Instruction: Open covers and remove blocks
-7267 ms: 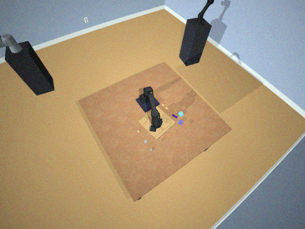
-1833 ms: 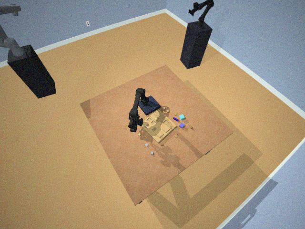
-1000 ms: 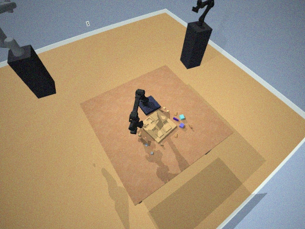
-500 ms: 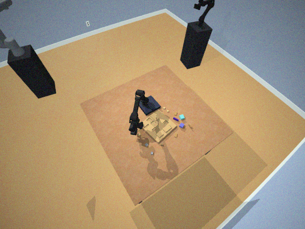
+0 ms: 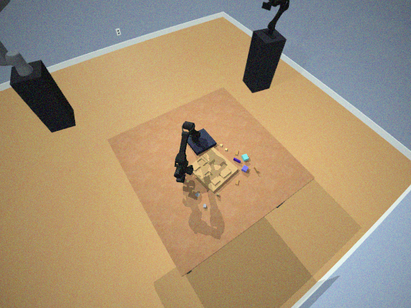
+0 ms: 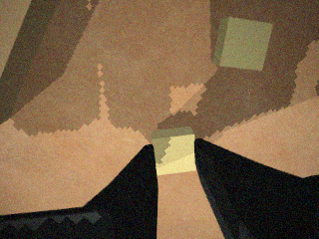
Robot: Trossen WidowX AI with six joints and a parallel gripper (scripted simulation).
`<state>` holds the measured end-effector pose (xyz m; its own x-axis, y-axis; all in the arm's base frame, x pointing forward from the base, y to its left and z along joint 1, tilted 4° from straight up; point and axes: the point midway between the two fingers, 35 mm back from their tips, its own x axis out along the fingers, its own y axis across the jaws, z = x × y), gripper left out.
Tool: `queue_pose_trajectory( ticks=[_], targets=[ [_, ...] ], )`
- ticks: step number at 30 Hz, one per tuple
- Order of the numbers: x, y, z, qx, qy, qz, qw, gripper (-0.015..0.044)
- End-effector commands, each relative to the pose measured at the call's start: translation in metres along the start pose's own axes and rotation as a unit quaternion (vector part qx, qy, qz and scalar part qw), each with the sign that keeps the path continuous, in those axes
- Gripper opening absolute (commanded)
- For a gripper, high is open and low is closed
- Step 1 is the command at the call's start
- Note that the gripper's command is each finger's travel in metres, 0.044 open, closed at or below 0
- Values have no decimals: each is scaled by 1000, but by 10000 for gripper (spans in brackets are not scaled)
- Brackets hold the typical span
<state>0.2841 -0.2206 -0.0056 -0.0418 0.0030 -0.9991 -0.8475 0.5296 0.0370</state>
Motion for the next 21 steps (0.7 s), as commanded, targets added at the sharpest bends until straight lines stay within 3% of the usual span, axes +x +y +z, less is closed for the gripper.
queue_pose_trajectory(
  ticks=[1,3,17,21],
  targets=[
    [5,3,0,-2,1,5,1000,80],
    [5,3,0,-2,1,5,1000,80],
    [0,1,0,0,0,2,1000,440],
    [-12,0,0,0,0,2,1000,440]
  ],
)
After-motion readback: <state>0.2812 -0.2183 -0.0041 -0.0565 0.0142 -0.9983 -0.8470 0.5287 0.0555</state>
